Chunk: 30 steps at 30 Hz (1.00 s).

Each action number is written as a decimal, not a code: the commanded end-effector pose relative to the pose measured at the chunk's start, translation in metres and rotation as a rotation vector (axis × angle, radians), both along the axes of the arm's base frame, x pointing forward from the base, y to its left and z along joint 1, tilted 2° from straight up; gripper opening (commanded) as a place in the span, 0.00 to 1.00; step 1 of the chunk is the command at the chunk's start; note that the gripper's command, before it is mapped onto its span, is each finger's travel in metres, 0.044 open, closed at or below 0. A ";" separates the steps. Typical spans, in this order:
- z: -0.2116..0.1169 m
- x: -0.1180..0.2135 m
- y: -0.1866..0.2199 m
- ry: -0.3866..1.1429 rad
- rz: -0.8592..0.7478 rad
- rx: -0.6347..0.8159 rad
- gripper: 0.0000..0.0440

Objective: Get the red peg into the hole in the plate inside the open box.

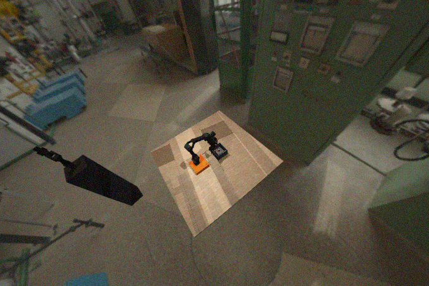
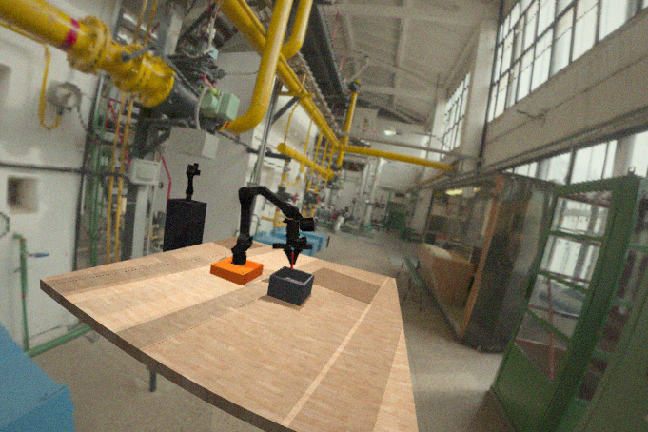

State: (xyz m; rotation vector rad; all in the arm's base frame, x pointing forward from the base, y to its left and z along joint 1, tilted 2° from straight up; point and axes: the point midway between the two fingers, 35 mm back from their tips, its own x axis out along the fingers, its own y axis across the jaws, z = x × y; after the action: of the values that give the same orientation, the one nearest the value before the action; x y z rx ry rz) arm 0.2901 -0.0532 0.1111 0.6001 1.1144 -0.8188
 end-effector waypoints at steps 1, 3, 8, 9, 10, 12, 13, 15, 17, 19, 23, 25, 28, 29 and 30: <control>-0.002 0.006 -0.009 -0.006 -0.017 0.007 0.00; -0.004 0.009 -0.015 -0.006 -0.029 0.012 0.00; -0.011 0.015 -0.027 -0.002 -0.053 0.028 0.01; -0.013 0.016 -0.029 -0.001 -0.057 0.031 0.01; -0.015 0.017 -0.031 0.001 -0.061 0.035 0.01; -0.019 0.019 -0.034 0.006 -0.067 0.041 0.01; -0.022 0.020 -0.036 0.008 -0.070 0.044 0.01; -0.028 0.021 -0.038 0.016 -0.074 0.050 0.01; -0.034 0.021 -0.040 0.028 -0.075 0.055 0.01; -0.041 0.022 -0.042 0.041 -0.074 0.058 0.04; -0.051 0.022 -0.046 0.066 -0.063 0.060 0.23; -0.055 0.021 -0.048 0.087 -0.051 0.060 0.30; -0.057 0.024 -0.050 0.103 -0.044 0.059 0.31; -0.057 0.026 -0.051 0.103 -0.042 0.056 0.31; -0.056 0.029 -0.052 0.101 -0.039 0.054 0.32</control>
State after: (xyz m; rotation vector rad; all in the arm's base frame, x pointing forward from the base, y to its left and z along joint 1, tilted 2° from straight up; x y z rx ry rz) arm 0.3135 -0.1022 0.0535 0.6397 1.2255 -0.8656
